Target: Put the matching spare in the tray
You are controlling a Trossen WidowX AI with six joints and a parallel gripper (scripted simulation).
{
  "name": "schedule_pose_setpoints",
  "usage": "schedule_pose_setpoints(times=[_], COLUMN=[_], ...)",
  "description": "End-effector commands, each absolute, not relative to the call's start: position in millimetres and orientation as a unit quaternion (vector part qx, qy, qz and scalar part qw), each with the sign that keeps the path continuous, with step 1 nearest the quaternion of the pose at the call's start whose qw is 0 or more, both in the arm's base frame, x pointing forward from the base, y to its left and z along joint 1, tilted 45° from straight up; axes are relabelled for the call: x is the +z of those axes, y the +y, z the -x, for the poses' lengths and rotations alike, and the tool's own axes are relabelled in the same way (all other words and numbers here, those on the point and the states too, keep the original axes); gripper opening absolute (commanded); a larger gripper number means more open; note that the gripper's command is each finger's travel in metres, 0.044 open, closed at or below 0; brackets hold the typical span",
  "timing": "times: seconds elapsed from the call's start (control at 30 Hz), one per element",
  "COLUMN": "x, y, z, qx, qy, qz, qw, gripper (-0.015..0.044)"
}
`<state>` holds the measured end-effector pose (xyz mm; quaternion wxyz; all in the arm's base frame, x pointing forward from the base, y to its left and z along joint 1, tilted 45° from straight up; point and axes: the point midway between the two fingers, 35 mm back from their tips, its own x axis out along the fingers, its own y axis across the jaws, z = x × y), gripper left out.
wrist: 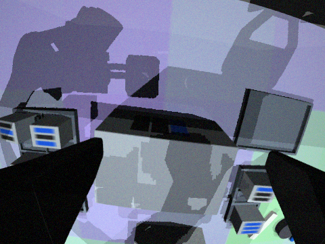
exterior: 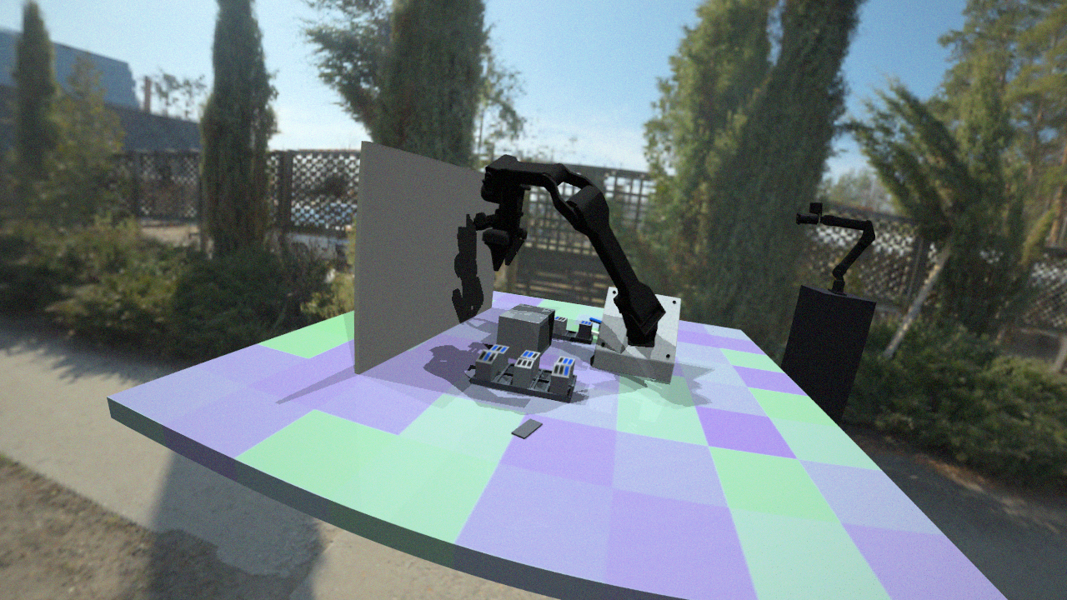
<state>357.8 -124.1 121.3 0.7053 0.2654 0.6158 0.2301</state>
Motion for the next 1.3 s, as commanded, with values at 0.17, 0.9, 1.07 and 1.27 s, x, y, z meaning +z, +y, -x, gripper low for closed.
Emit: schedule_pose_setpoints(times=[0.17, 0.9, 1.07, 1.27], x=[147.6, 222.2, 222.0, 217.1], y=[-92.7, 94.2, 94.9, 100.3], z=[-348.2, -148.6, -146.8, -149.8], qx=[0.286, 0.634, 0.636, 0.636], qy=[0.593, 0.248, 0.244, 0.245], qz=[-0.200, 0.301, 0.304, 0.305], qw=[0.725, 0.667, 0.666, 0.665], gripper=[0.0440, 0.0440, 0.0440, 0.0361])
